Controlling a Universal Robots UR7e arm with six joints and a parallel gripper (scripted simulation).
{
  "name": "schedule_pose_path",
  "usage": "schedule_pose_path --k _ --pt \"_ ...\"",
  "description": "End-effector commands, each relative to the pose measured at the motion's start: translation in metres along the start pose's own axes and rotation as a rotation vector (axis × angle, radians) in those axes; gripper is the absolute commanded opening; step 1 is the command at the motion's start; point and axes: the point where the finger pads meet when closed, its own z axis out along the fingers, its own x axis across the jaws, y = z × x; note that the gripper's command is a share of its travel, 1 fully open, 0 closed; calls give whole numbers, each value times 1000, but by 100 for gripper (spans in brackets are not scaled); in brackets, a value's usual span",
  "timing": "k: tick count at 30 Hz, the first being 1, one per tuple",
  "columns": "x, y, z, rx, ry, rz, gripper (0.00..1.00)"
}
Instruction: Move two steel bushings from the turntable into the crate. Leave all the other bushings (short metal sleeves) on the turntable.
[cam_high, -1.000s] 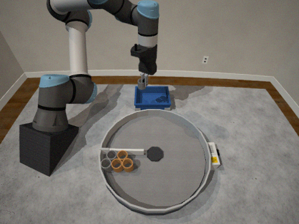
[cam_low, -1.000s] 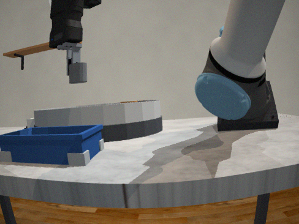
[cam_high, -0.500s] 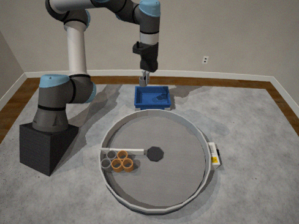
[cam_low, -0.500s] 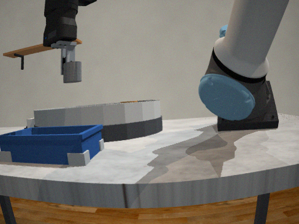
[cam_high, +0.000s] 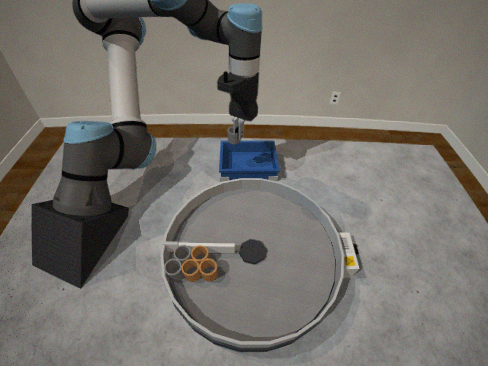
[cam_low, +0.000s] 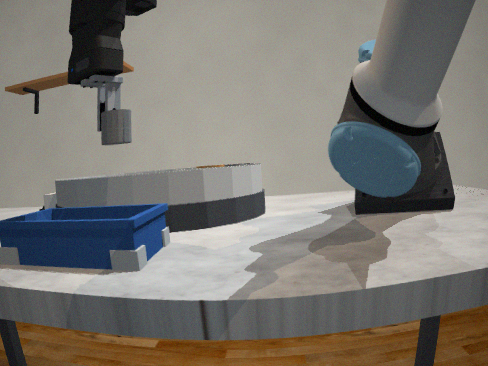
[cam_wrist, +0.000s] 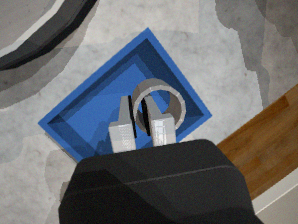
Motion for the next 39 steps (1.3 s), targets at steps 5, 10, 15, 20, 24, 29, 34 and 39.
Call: schedule_pose_path --k 5,10,15,20,24,29,34,39 --pt "-1 0 15 1 -2 0 0" --pt "-1 0 15 1 -2 0 0" --pt "-1 0 35 0 -2 0 0" --pt "-1 0 41 0 -2 0 0" --pt "-1 0 41 0 -2 0 0" --pt "0 0 45 0 -1 0 0" --pt "0 0 67 0 -1 0 0" --pt "0 0 67 0 -1 0 0"
